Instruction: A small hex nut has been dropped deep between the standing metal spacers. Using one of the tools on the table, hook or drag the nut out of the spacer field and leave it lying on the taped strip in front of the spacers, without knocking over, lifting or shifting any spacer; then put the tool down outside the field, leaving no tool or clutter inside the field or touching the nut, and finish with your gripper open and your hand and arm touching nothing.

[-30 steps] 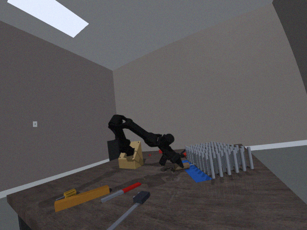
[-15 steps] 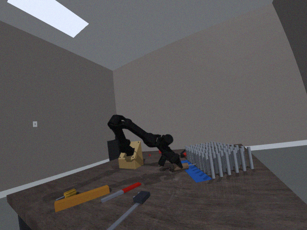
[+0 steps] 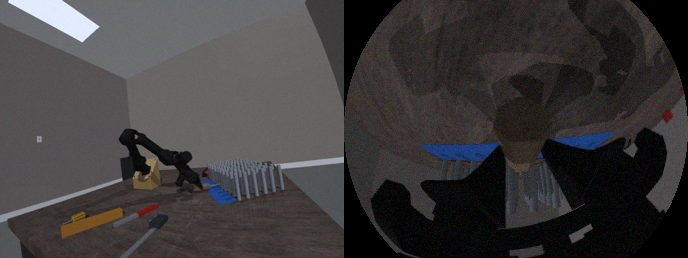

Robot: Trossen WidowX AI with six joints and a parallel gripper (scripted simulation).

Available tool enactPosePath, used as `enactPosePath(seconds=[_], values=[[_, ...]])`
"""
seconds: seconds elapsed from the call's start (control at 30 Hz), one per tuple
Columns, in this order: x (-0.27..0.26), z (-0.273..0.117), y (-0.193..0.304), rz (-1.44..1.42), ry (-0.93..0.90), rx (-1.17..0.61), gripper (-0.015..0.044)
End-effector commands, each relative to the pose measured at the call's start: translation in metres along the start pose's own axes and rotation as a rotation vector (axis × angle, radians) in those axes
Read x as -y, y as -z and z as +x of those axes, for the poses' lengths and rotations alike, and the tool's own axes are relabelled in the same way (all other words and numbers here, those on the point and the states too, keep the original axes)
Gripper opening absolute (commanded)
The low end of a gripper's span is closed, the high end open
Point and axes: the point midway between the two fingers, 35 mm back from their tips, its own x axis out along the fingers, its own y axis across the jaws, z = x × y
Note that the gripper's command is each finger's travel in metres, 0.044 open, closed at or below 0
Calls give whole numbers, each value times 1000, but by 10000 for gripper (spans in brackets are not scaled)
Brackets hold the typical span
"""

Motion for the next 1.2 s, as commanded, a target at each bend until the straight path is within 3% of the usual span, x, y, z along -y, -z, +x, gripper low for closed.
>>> enactPosePath(seconds=[0.0,1.17], values=[[0,-3,-3,-2,-1,-4,0],[0,-15,-22,-2,0,-3,0]])
